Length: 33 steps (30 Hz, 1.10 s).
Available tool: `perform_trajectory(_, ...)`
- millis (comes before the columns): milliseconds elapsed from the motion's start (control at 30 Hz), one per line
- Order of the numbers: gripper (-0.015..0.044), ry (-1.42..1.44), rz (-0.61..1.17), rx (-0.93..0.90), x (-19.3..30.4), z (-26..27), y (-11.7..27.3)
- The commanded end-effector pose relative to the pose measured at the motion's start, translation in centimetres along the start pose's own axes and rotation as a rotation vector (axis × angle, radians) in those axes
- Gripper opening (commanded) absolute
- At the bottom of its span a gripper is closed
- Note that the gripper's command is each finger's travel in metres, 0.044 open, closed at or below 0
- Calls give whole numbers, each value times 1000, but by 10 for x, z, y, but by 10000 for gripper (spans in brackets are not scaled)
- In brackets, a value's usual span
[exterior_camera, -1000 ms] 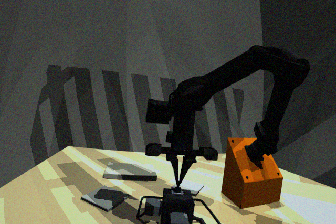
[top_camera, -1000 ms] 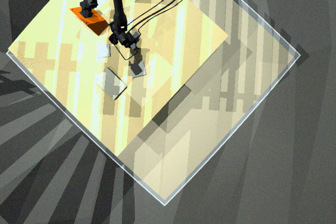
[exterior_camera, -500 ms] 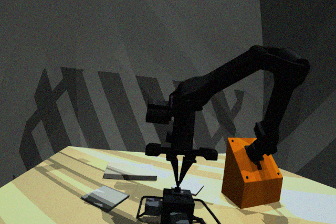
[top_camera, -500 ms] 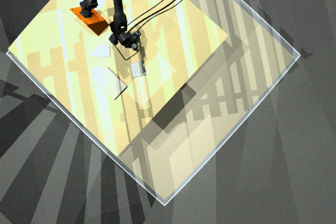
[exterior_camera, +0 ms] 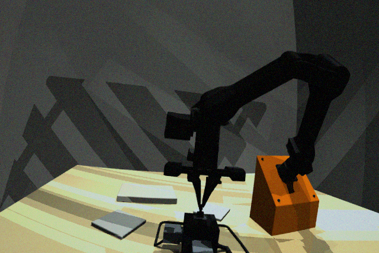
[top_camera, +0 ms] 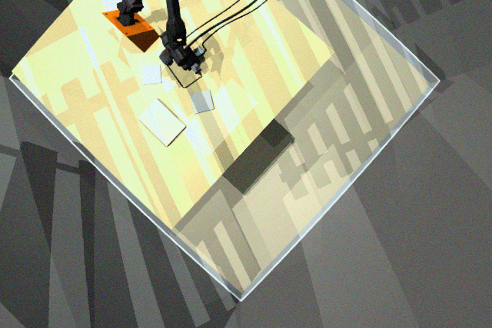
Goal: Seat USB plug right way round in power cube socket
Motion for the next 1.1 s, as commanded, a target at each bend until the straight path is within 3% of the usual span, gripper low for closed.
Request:
perform_trajectory(0,0,1,-1,6,0,-1,-3)
perform_trajectory(167,0,1,-1,6,0,-1,-3)
perform_trajectory(300,95,0,0,0,0,0,0)
perform_trajectory(1067,95,0,0,0,1,0,5)
Point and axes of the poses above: the point midway between the two fingers, 35 mm back from their tips, its own y axis back along the fingers, its own z axis across the jaws, x = y × z, the point moved 2 cm from there along y, back along the fingers, and after that the axes turned 14 degrees about -y, right-handed, at the moved point
